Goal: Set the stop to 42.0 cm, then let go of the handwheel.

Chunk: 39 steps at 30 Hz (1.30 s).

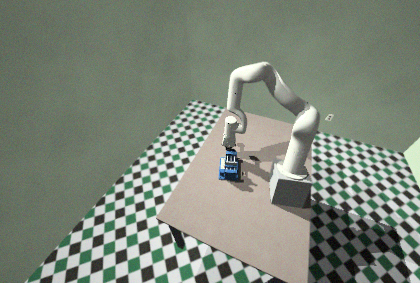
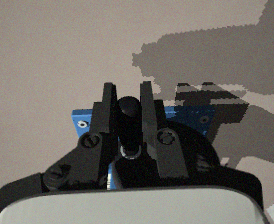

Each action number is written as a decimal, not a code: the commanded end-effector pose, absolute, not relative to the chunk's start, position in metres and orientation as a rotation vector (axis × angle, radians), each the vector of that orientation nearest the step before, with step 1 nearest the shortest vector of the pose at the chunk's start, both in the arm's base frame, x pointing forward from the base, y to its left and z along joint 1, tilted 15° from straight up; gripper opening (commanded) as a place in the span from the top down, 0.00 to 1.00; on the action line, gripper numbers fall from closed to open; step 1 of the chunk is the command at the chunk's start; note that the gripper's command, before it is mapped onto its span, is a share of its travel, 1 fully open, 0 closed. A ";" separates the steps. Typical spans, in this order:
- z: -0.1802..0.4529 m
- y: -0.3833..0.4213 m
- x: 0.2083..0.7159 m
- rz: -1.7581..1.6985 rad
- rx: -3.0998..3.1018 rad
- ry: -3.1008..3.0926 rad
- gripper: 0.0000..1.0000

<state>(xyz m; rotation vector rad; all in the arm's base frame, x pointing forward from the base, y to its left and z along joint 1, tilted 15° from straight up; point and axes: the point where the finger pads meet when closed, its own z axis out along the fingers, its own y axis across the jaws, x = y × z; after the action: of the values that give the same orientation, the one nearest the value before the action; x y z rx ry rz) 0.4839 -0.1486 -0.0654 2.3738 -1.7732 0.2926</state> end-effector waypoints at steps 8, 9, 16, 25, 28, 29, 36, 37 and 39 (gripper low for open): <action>-0.042 -0.144 0.481 0.291 2.372 -1.773 0.94; -0.040 -0.143 0.479 0.291 2.372 -1.773 0.94; -0.031 -0.145 0.467 0.291 2.372 -1.772 0.94; -0.029 -0.148 0.454 0.291 2.372 -1.772 0.94; -0.029 -0.149 0.452 0.291 2.372 -1.772 0.94; -0.029 -0.149 0.452 0.291 2.372 -1.772 0.94; -0.032 -0.151 0.445 0.291 2.372 -1.772 0.94; -0.032 -0.152 0.444 0.291 2.372 -1.772 0.94; -0.033 -0.152 0.443 0.291 2.372 -1.772 0.94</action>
<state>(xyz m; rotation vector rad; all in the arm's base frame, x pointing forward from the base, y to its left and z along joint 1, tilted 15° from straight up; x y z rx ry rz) 0.4453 -0.1511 -0.0323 2.3708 -1.7718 0.2864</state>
